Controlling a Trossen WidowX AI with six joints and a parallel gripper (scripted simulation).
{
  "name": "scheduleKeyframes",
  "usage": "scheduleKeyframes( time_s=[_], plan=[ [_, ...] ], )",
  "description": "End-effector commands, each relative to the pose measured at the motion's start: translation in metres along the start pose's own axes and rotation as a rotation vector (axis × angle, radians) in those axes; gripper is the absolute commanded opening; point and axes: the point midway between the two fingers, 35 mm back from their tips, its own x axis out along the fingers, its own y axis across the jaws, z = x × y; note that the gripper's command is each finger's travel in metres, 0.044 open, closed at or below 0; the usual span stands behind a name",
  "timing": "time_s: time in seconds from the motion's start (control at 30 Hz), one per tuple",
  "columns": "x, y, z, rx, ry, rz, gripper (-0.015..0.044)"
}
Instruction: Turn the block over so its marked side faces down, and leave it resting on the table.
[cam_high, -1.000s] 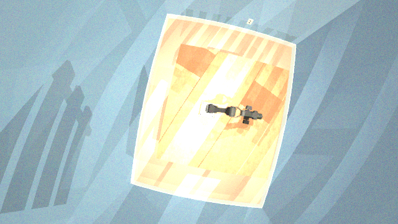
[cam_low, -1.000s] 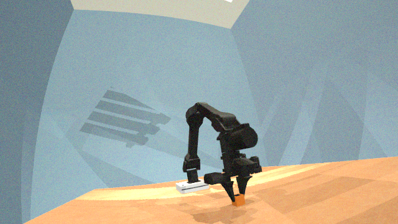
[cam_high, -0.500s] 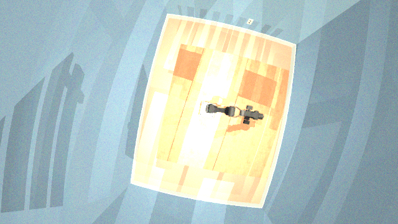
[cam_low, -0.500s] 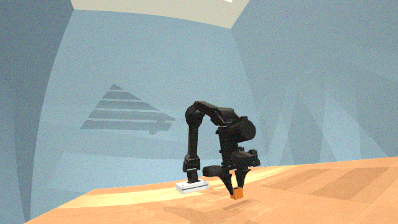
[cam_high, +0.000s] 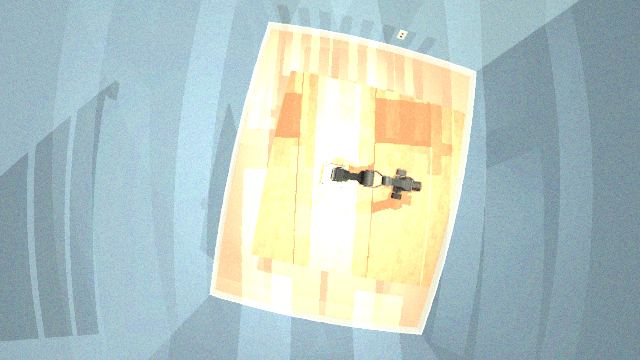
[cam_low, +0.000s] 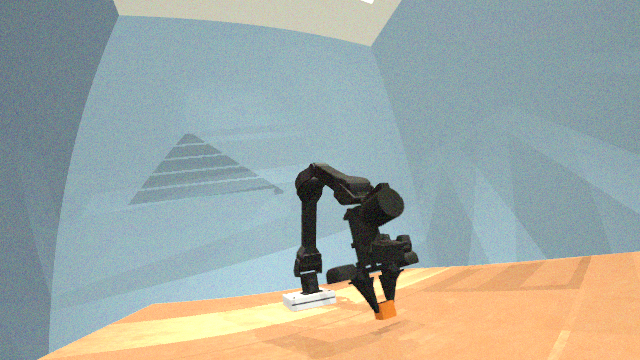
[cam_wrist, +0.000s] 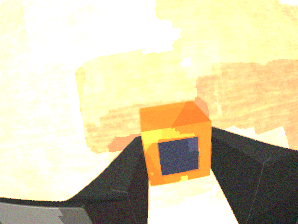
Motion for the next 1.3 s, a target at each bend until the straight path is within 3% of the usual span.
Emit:
scheduleKeyframes(
  time_s=[0.0, 0.83, 1.27],
  plan=[
    [0.002, -0.001, -0.002, -0.006, -0.048, -0.006, 0.0],
    [0.003, -0.001, -0.01, -0.005, -0.372, -0.004, 0.0],
    [0.028, -0.002, -0.005, -0.02, -0.538, -0.001, 0.0]
  ],
)
